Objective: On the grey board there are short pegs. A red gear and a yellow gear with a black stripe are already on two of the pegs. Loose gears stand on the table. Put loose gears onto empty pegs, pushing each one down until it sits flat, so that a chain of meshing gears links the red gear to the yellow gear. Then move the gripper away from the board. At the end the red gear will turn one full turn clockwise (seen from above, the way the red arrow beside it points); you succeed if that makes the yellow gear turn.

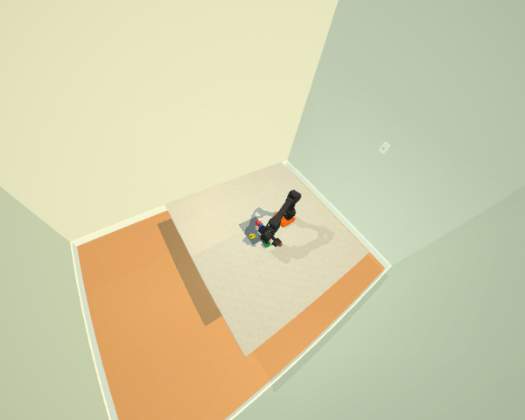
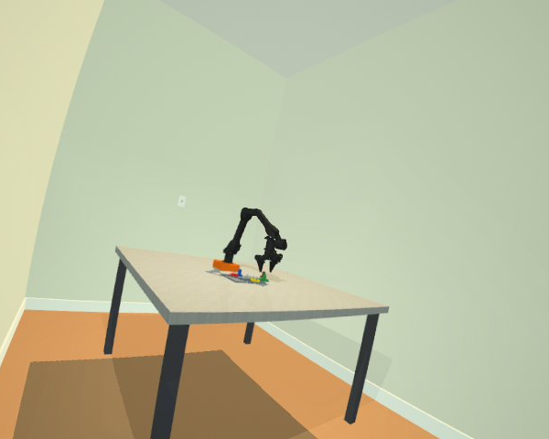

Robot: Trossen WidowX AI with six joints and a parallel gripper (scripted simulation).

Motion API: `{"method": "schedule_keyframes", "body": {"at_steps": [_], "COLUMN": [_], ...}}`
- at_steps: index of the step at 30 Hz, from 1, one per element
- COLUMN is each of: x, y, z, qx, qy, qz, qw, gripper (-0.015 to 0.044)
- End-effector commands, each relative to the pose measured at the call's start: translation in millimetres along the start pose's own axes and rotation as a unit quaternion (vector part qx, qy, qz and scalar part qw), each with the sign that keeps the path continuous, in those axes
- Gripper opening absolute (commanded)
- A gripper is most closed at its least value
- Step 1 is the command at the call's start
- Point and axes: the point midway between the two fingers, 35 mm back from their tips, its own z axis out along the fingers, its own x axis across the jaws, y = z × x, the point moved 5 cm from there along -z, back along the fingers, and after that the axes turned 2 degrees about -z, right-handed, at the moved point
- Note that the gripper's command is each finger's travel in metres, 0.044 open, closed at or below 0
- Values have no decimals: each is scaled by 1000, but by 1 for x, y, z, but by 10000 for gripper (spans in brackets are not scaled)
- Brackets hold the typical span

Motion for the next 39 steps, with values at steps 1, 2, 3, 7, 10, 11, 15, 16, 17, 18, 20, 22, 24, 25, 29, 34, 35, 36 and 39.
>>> {"method": "schedule_keyframes", "body": {"at_steps": [1, 2, 3, 7, 10, 11, 15, 16, 17, 18, 20, 22, 24, 25, 29, 34, 35, 36, 39], "x": [0, 0, 0, 0, 0, 0, 0, 0, 0, 0, 0, 0, 0, 0, 0, 0, 0, 0, 0], "y": [-3, -3, -3, -3, -3, -3, -4, -4, -4, -4, -4, -4, -4, -4, -4, -4, -4, -4, -4], "z": [8, 10, 11, 18, 23, 24, 25, 25, 25, 25, 25, 25, 25, 25, 25, 25, 25, 25, 25], "qx": [7, 7, 7, 7, 7, 7, 7, 7, 7, 7, 7, 7, 7, 7, 7, 7, 7, 7, 7], "qy": [0, 0, 0, 0, 0, 0, 0, 0, 0, 0, 0, 0, 0, 0, 0, 0, 0, 0, 0], "qz": [2, 2, 2, 2, 2, 2, 2, 2, 2, 2, 2, 2, 2, 2, 2, 2, 2, 2, 2], "qw": [1000, 1000, 1000, 1000, 1000, 1000, 1000, 1000, 1000, 1000, 1000, 1000, 1000, 1000, 1000, 1000, 1000, 1000, 1000], "gripper": [440, 440, 440, 440, 440, 440, 440, 440, 440, 440, 387, 335, 282, 256, 151, 79, 72, 65, 45]}}
